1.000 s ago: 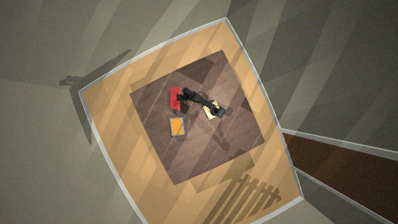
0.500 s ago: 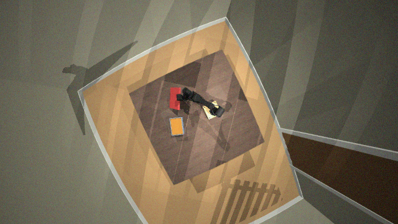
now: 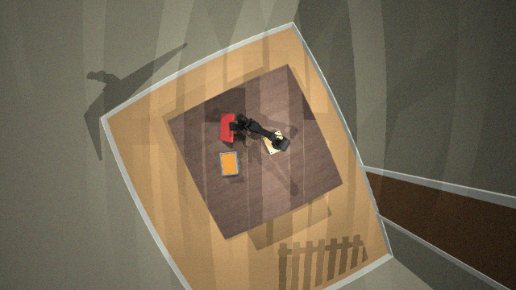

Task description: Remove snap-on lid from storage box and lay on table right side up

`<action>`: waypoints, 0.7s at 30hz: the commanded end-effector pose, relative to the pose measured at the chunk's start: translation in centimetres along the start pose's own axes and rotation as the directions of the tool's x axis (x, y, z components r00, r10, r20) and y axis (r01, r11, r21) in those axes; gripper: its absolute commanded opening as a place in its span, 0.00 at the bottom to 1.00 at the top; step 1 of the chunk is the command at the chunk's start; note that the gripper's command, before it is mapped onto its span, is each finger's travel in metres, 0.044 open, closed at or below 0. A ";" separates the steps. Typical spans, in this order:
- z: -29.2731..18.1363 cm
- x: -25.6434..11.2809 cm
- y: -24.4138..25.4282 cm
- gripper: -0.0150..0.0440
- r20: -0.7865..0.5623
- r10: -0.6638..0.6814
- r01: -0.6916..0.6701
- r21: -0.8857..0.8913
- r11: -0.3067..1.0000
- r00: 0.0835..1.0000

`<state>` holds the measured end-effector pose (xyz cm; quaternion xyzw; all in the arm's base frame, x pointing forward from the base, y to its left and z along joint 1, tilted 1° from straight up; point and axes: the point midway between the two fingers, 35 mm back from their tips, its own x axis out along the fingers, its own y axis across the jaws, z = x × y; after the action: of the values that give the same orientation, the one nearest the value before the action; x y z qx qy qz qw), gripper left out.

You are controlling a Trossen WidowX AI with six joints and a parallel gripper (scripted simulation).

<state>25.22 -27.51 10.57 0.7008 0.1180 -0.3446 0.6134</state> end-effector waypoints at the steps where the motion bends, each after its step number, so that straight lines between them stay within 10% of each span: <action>1: 0.0 0.2 -0.1 0.25 -0.002 0.007 -0.007 -0.006 1.000 1.000; 21: 0.0 1.2 -1.4 0.25 -0.002 0.007 -0.007 -0.006 1.000 1.000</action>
<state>25.27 -27.50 8.88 0.7006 0.1183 -0.3441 0.6138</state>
